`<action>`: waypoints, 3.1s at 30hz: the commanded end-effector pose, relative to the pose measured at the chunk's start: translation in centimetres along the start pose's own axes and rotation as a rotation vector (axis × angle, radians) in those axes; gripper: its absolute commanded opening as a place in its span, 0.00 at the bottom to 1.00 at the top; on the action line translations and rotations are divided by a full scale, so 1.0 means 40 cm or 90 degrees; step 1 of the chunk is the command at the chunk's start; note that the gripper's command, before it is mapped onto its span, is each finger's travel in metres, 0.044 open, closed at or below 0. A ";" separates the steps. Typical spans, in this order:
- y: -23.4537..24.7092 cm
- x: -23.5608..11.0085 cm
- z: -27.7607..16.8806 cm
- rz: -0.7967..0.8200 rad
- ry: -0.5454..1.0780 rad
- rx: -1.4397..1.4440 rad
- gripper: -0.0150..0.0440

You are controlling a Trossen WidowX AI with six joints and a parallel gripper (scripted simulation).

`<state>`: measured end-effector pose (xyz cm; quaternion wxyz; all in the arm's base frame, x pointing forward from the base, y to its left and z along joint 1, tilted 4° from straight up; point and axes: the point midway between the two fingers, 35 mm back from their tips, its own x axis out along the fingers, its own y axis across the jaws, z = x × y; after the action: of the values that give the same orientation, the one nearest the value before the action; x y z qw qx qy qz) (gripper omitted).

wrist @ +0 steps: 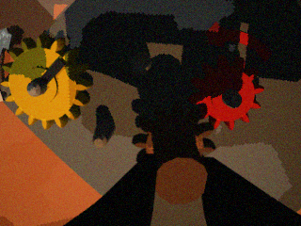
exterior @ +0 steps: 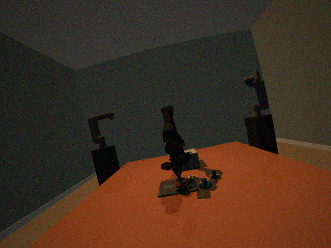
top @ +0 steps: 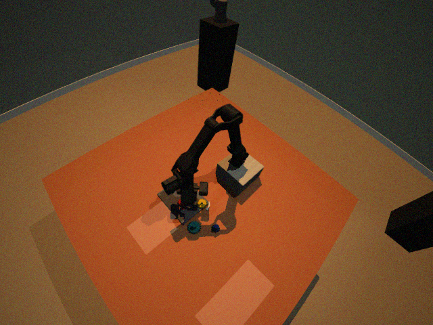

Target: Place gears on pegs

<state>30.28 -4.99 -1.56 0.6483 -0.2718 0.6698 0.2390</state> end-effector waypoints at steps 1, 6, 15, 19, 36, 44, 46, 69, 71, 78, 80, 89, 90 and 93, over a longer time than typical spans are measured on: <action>0.001 0.012 -0.002 0.002 0.004 -0.007 0.25; 0.003 0.003 0.000 0.001 0.004 0.048 0.25; 0.004 -0.005 -0.003 0.001 0.004 0.205 0.25; 0.001 -0.006 -0.004 0.001 0.004 0.271 0.25; 0.005 0.000 -0.002 0.001 0.004 0.112 0.25; 0.000 -0.009 -0.002 0.002 0.004 -0.026 0.25; 0.000 -0.010 0.000 0.002 0.004 -0.033 0.25; 0.000 0.027 -0.002 0.001 0.004 0.271 0.25; 0.001 0.021 0.000 0.001 0.004 0.281 0.25; 0.005 0.020 0.000 0.001 0.004 0.236 0.25; 0.006 0.020 -0.001 0.001 0.004 0.208 0.25; 0.002 0.021 -0.004 0.001 0.004 0.057 0.25; 0.002 0.021 -0.003 0.001 0.004 0.040 0.25; 0.001 0.021 -0.001 0.002 0.004 -0.012 0.25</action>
<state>30.18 -4.99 -2.32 0.6564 -0.2491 0.6786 0.2159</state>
